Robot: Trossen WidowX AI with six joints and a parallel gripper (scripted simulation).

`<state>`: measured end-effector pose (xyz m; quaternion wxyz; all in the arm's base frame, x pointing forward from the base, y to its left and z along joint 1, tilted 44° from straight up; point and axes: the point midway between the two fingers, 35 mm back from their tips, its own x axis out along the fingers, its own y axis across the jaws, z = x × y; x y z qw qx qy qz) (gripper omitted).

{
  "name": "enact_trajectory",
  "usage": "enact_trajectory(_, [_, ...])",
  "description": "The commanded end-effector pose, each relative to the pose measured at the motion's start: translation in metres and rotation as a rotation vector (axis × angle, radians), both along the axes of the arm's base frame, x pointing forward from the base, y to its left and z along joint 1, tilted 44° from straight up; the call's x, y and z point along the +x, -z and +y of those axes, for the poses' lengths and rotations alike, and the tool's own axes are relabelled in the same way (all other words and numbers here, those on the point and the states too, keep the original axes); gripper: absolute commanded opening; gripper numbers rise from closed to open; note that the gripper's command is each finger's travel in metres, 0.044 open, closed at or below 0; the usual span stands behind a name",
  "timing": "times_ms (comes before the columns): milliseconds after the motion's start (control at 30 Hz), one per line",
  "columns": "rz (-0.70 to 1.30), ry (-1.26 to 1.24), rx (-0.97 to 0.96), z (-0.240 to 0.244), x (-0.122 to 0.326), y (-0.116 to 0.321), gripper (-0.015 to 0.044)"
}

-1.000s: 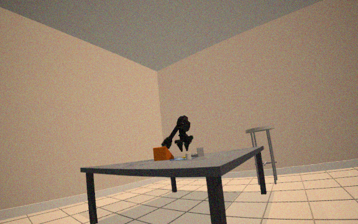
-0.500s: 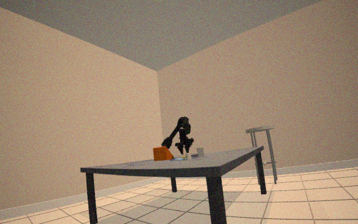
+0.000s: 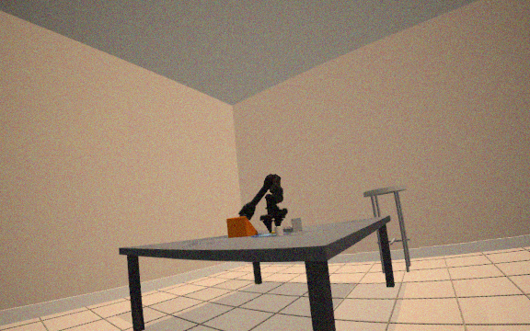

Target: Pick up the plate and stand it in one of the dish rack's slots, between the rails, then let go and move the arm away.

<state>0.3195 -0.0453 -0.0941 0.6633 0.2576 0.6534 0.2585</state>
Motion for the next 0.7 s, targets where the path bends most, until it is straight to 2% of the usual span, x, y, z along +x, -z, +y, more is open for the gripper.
enact_trajectory(0, [0.008, 0.003, 0.007, 0.0055, -0.0020, 0.0049, 0.0400])
enact_trajectory(100, [0.008, 0.003, 0.007, 0.0072, -0.0021, 0.0064, 0.0400])
enact_trajectory(167, [0.008, 0.003, 0.007, 0.0072, -0.0021, 0.0064, 0.0350])
enact_trajectory(367, [0.008, 0.003, 0.007, 0.0072, -0.0021, 0.0064, 0.0350])
enact_trajectory(667, [0.008, 0.003, 0.007, 0.0072, -0.0021, 0.0064, 0.0290])
